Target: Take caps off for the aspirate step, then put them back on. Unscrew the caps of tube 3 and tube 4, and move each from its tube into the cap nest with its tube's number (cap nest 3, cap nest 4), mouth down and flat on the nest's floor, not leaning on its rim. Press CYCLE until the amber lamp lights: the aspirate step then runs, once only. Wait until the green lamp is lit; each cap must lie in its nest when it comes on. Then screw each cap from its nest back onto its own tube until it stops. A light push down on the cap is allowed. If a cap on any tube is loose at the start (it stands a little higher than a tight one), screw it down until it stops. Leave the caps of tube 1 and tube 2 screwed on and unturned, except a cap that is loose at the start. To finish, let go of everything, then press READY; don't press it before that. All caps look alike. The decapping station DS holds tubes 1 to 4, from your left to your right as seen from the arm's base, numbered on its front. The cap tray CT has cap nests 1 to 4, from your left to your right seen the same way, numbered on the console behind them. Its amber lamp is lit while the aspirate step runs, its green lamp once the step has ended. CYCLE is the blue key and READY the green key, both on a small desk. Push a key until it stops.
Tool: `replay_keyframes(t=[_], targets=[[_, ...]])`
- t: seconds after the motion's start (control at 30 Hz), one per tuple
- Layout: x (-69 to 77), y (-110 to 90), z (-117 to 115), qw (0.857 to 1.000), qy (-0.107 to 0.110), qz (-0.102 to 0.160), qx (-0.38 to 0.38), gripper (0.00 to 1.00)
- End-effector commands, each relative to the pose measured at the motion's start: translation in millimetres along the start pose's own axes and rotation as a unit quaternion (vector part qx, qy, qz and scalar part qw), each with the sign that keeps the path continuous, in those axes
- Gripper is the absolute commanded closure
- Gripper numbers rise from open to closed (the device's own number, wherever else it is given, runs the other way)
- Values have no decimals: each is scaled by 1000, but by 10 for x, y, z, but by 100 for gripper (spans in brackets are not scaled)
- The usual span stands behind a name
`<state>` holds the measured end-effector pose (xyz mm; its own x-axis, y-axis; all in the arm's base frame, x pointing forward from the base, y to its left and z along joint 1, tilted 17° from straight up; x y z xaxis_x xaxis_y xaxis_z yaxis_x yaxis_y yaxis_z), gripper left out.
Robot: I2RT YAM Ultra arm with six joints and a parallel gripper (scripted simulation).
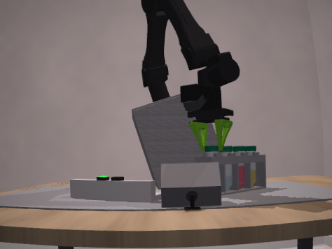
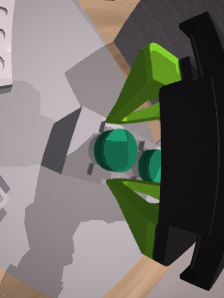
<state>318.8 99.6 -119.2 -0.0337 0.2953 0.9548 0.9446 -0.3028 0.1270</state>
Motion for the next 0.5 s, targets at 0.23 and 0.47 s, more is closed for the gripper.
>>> replay_keyframes(t=[0.23,0.47], targets=[[48,31,19,961,2,-8,277,51],[48,31,19,902,0,-8,432,51]])
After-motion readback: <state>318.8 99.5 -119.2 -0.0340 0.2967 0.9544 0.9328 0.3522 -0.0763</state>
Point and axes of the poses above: the point where the finger pads meet when closed, its own x axis back along the fingers, its own z axis across the jaws, y = z × x, the point moved 7 cm from there along x, back along the fingers, and after that the axes turned 14 degrees about x, right-handed, at the moved point
